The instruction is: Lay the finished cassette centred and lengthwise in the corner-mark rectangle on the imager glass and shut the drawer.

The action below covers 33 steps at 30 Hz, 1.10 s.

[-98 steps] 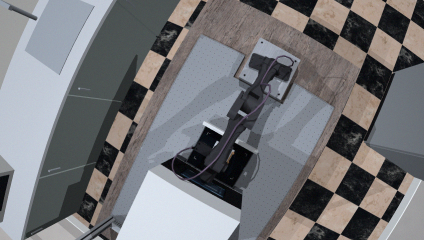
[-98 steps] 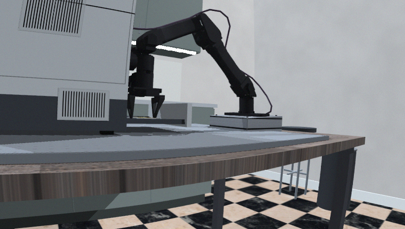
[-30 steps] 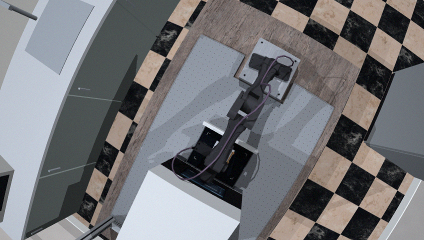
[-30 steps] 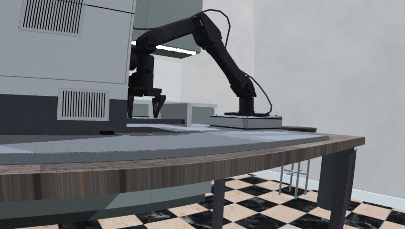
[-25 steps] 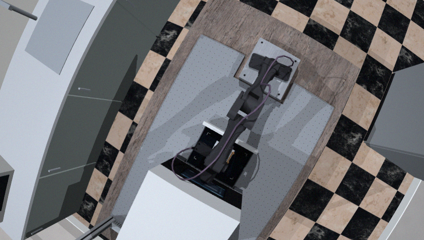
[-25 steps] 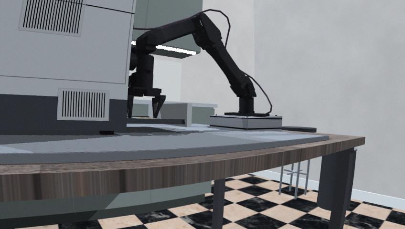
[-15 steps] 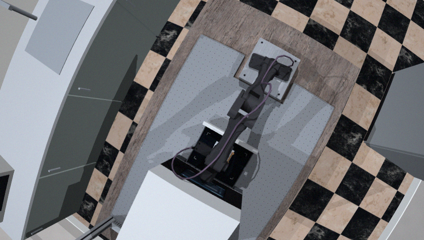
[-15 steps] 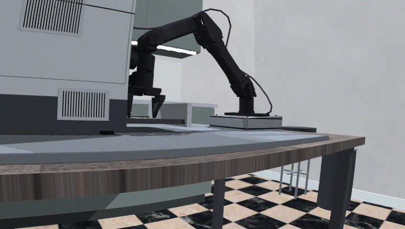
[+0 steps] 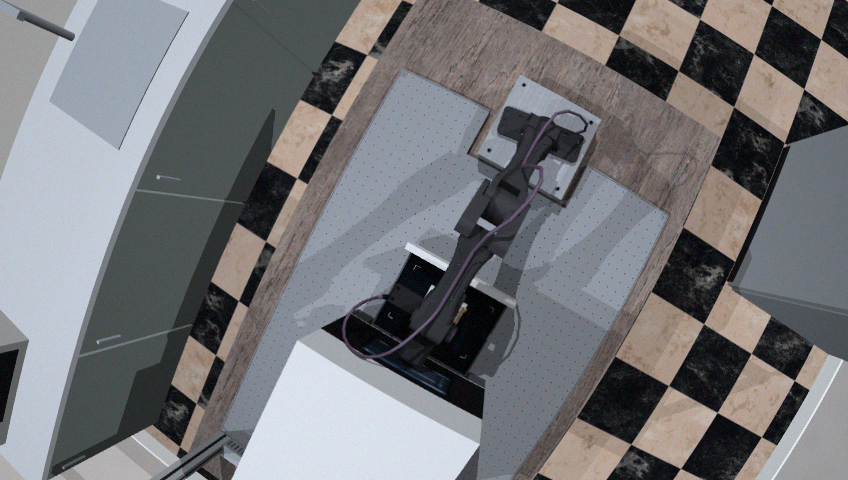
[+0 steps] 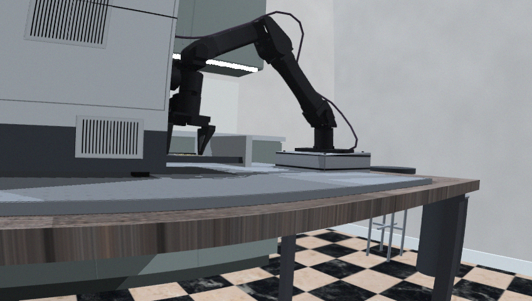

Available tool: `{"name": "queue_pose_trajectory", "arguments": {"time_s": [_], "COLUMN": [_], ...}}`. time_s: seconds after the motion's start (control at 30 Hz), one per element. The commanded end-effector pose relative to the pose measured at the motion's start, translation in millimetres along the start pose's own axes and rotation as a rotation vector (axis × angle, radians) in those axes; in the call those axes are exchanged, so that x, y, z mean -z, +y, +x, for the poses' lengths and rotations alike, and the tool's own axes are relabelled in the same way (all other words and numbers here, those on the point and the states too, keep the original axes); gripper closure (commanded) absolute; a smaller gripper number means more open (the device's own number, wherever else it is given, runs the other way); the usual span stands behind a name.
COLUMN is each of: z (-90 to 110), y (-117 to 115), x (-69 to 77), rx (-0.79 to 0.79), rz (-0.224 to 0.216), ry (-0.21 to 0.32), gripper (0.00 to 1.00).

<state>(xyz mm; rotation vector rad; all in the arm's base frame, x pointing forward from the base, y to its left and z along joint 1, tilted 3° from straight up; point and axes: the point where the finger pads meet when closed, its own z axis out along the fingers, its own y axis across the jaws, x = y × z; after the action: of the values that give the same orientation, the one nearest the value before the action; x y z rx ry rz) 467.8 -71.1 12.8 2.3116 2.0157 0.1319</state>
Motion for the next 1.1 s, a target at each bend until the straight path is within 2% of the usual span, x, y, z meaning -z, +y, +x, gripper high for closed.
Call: {"name": "queue_pose_trajectory", "arguments": {"time_s": [0.0, 0.07, 0.13, 0.27, 0.4, 0.73, 0.77, 0.87, 1.07], "z": [3.5, 3.5, 3.4, 3.5, 3.6, -0.4, 3.7, 3.8, 3.8], "y": [15.5, 15.5, 19.8, 20.6, 16.1, 15.2, 17.4, 6.8, 9.6], "x": [14.8, 14.8, 8.1, 8.4, 8.6, 12.6, 14.2, 13.7, 12.4], "rx": [0.005, 0.005, 0.006, 0.006, 0.005, -0.001, 0.005, 0.005, 0.005], "rz": [-0.071, -0.071, -0.066, -0.065, -0.042, -0.050, -0.050, -0.032, -0.048], "ry": [-0.006, -0.006, -0.006, -0.006, -0.006, -0.004, -0.006, -0.006, -0.006], "gripper": [0.09, 0.09, 0.09, 0.09, 0.09, 0.09, 0.09, 0.09, 0.09]}}
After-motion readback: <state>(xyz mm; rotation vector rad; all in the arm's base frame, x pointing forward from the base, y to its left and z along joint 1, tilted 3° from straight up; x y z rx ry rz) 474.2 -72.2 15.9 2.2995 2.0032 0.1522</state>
